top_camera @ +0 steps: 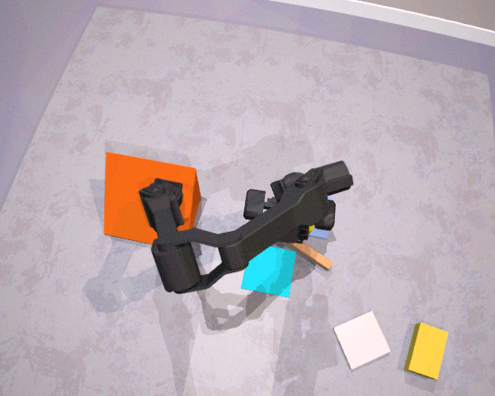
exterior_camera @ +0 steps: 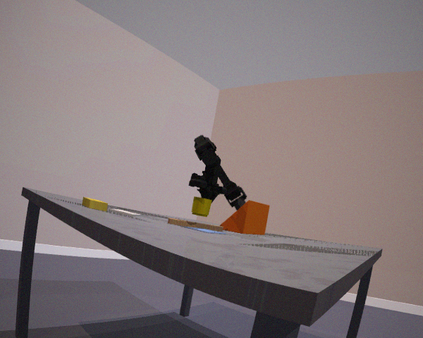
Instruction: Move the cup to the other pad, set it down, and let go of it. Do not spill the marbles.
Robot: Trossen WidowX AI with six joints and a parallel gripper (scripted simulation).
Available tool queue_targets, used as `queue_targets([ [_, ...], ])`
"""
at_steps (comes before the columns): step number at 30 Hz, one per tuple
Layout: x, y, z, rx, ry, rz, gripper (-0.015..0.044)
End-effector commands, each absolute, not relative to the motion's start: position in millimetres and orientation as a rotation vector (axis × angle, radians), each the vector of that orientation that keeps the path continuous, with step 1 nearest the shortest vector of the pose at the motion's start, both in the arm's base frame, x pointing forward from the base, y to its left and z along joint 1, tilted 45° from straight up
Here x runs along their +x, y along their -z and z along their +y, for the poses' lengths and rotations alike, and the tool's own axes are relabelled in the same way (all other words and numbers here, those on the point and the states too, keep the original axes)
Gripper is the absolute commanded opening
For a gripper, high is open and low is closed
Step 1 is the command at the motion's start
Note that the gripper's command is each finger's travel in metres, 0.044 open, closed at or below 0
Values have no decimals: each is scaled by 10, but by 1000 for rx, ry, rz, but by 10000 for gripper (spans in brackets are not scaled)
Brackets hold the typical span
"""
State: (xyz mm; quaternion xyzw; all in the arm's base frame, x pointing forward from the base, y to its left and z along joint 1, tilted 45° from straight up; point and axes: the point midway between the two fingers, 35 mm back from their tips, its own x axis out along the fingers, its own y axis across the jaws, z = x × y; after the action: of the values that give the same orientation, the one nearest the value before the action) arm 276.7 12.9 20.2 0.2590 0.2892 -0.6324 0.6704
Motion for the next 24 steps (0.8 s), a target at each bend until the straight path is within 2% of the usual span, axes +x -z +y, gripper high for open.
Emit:
queue_targets([
  [1,2720,-254,61,572,1427,655,0],
  [24,2550,-547,-224,570,1428,655,0],
])
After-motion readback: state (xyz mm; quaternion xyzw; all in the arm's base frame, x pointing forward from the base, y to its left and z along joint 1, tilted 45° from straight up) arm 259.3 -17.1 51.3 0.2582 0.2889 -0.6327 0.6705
